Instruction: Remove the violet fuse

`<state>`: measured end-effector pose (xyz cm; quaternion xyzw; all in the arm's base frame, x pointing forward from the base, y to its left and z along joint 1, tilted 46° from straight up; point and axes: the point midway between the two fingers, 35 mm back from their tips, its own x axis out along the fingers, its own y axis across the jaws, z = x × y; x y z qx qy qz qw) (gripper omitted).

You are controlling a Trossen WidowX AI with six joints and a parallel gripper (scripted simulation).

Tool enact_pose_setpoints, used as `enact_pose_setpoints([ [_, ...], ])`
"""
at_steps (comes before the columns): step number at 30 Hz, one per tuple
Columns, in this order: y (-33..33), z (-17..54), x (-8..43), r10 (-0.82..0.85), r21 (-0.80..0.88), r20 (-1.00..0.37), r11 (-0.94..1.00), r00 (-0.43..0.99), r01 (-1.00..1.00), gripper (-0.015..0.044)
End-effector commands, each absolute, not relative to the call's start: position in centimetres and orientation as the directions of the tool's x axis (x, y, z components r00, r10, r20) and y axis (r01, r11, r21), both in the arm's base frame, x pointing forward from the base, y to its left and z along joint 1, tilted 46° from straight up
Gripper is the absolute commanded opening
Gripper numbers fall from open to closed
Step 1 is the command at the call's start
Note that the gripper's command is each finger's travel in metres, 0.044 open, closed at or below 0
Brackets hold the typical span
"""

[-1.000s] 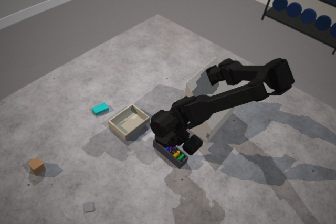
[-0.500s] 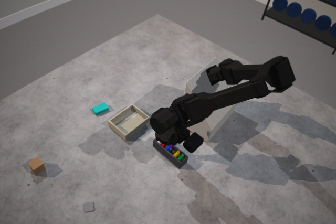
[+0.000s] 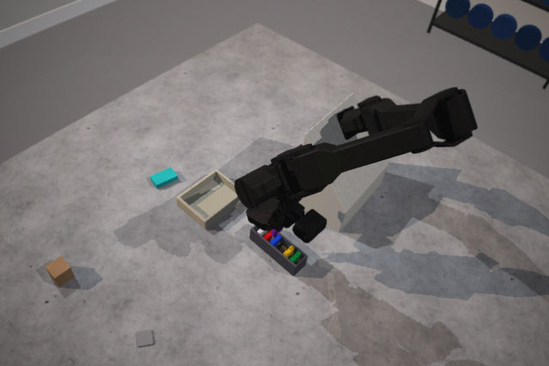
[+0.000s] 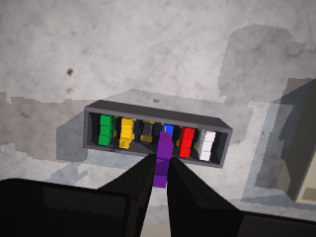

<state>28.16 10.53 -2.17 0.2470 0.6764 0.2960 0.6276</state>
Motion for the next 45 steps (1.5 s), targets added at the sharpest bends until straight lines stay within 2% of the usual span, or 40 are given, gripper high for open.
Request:
enact_pose_setpoints([
  [1, 9.2, -3.3, 28.8, 0.697, 0.701, -0.712, 0.712, -0.09, -0.035, 0.0],
  [18, 2.6, -9.5, 30.8, 0.685, 0.689, -0.724, 0.724, -0.087, -0.035, 0.0],
  [34, -3.4, -16.0, 29.8, 0.697, 0.702, -0.711, 0.711, -0.091, -0.039, 0.0],
  [45, -3.3, -17.3, 29.5, 0.699, 0.704, -0.709, 0.709, -0.092, -0.04, 0.0],
])
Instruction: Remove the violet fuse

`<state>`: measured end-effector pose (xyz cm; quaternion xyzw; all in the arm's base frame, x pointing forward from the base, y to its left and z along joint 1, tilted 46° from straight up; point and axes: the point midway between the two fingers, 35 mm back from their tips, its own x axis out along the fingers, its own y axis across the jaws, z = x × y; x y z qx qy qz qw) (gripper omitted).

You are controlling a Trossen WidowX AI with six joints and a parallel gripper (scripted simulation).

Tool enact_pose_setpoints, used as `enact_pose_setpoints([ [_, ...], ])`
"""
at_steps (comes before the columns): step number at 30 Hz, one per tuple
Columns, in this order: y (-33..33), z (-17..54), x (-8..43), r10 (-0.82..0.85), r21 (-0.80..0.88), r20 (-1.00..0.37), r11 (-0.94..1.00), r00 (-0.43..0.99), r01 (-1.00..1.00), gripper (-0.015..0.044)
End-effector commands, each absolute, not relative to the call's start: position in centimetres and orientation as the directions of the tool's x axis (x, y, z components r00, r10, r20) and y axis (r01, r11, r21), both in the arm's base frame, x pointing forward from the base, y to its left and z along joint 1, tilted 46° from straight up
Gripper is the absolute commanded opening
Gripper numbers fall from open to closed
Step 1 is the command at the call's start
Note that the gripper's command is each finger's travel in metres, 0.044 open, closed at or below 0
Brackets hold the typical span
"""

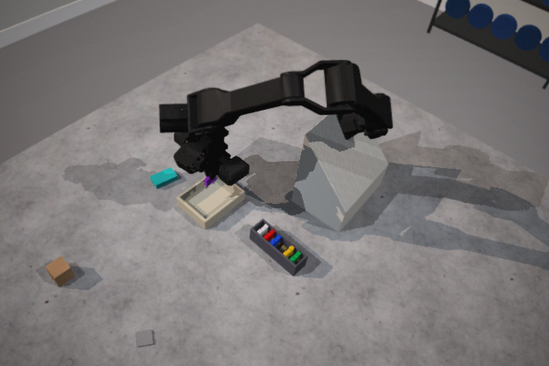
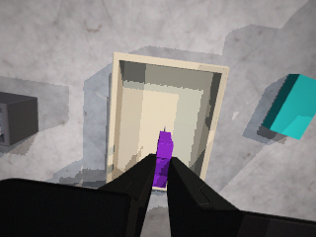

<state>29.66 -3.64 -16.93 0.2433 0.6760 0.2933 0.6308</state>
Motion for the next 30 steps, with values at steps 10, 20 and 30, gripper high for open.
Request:
enact_pose_setpoints([
  [10, -2.1, -18.4, 29.4, 0.7, 0.705, -0.709, 0.708, -0.092, -0.04, 0.0],
  [20, -1.0, -19.5, 29.2, 0.701, 0.706, -0.708, 0.708, -0.092, -0.04, 0.0],
  [30, -1.3, -19.3, 29.3, 0.695, 0.701, -0.713, 0.712, -0.091, -0.047, 0.0236],
])
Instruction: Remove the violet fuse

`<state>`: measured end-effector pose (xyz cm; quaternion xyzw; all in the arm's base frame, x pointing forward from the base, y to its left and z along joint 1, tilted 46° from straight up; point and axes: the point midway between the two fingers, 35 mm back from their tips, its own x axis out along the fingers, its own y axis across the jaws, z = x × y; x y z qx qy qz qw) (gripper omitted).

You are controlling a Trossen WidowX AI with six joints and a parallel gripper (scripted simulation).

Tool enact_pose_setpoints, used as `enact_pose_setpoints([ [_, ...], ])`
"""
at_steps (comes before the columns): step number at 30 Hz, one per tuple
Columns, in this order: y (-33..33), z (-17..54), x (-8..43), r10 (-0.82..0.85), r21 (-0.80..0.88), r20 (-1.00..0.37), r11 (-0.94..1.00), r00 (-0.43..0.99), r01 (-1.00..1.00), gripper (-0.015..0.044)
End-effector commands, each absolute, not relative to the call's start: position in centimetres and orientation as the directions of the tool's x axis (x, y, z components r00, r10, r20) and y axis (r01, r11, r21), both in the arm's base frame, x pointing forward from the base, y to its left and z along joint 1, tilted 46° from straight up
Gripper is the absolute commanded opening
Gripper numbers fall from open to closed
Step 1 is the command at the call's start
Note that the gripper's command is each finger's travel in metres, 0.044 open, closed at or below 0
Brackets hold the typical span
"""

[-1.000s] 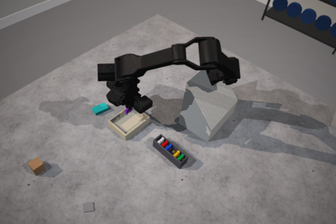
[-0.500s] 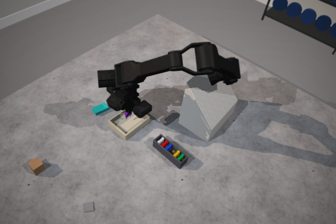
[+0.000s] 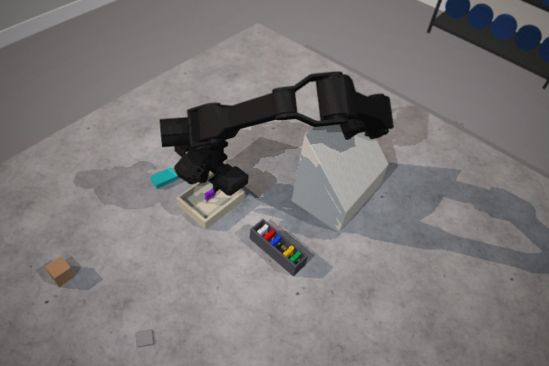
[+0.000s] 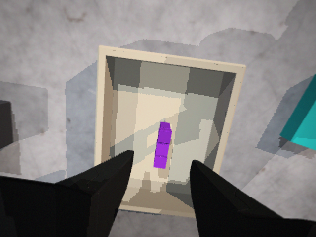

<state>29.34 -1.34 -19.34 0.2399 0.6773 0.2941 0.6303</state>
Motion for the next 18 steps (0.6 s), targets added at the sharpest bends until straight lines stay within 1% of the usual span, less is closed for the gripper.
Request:
enact_pose_setpoints([
  [1, -1.3, -19.3, 29.3, 0.695, 0.701, -0.713, 0.712, -0.091, -0.047, 0.0262],
  [3, -1.3, -19.3, 29.3, 0.695, 0.701, -0.713, 0.712, -0.091, -0.047, 0.0315],
  [4, -1.5, -19.1, 29.4, 0.696, 0.701, -0.713, 0.712, -0.091, -0.046, 0.033],
  [8, -3.9, -16.7, 29.6, 0.699, 0.704, -0.709, 0.709, -0.092, -0.04, 0.033],
  [18, -3.9, -16.7, 29.6, 0.699, 0.704, -0.709, 0.709, -0.092, -0.04, 0.033],
])
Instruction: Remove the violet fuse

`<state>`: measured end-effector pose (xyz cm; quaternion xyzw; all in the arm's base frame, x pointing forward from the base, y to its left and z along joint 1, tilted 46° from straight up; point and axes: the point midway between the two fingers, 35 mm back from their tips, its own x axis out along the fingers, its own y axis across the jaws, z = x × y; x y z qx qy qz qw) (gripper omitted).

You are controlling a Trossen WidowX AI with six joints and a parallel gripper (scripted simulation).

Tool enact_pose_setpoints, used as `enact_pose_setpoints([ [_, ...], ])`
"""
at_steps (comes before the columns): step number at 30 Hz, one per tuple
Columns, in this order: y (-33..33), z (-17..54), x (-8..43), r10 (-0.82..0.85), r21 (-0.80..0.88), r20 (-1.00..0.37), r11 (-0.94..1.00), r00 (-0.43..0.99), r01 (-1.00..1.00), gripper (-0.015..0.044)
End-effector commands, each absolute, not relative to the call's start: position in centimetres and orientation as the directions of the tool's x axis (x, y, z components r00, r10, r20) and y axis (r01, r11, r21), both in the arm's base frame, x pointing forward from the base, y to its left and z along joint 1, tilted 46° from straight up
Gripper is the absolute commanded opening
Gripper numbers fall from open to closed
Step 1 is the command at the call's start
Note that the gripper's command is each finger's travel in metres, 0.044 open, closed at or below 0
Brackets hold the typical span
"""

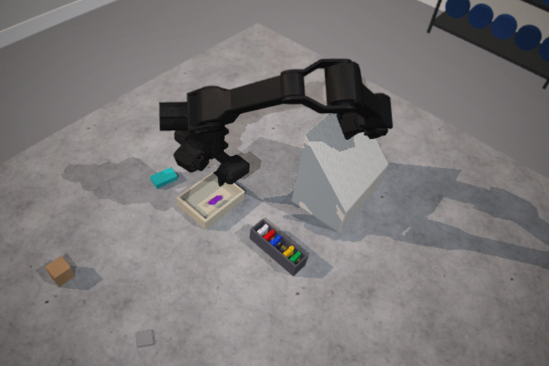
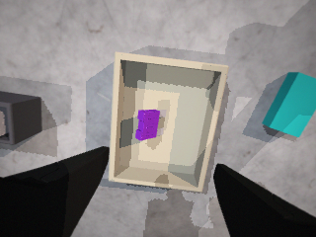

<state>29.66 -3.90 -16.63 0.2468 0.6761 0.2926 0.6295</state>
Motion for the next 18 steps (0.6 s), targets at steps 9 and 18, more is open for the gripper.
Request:
enact_pose_setpoints([
  [9, -3.9, -16.63, 29.66, 0.702, 0.706, -0.707, 0.707, -0.086, -0.035, 0.033],
  [18, -3.9, -16.63, 29.66, 0.702, 0.706, -0.707, 0.707, -0.086, -0.035, 0.033],
])
